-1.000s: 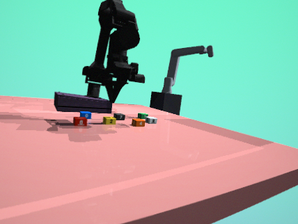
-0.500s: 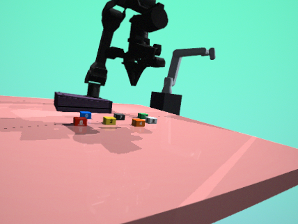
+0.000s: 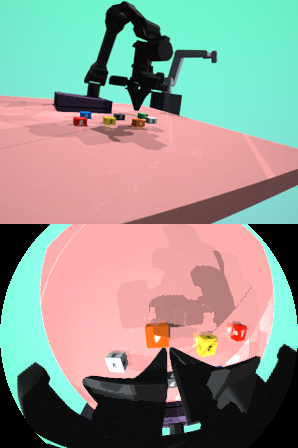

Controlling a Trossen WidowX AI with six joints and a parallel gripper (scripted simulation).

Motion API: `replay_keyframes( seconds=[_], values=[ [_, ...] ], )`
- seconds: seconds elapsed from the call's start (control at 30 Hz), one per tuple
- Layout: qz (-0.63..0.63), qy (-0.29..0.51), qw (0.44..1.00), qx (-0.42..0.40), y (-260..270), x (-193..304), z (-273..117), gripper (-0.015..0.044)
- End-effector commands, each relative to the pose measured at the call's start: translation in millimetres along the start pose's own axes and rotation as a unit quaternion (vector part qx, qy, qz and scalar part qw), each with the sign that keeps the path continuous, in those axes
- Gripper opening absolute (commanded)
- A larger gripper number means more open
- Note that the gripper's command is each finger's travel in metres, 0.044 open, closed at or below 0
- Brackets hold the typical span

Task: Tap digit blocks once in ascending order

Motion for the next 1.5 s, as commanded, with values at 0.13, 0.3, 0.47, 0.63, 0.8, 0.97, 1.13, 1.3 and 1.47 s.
replay_keyframes(
  seconds=[0.13,0.3,0.47,0.63,0.8,0.97,1.13,1.3,1.47],
  values=[
    [0.000,-0.008,1.000,-0.002,1,0,11,0.0020],
    [0.000,-0.008,1.000,-0.002,1,-1,19,0.0020],
    [0.000,-0.008,1.000,-0.002,1,-1,27,0.0020],
    [0.000,-0.007,1.000,-0.002,1,0,35,0.0020],
    [0.000,-0.007,1.000,-0.002,1,0,36,0.0020],
    [-0.001,-0.011,1.000,-0.002,1,-1,29,0.0020],
    [0.000,-0.008,1.000,-0.002,1,0,6,0.0020],
    [0.000,-0.008,1.000,-0.002,1,-2,-18,0.0020],
    [0.000,-0.008,1.000,-0.002,1,1,-75,0.0020]
  ],
)
Point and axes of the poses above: the point midway between the two fingers, 35 mm back from their tips, its own z axis out along the fingers, its own y axis across the jaws, x = y × z, the point moved 9 cm from there along -z, back along the fingers, and after that the axes turned 2 degrees about z, right-handed, at the moved point
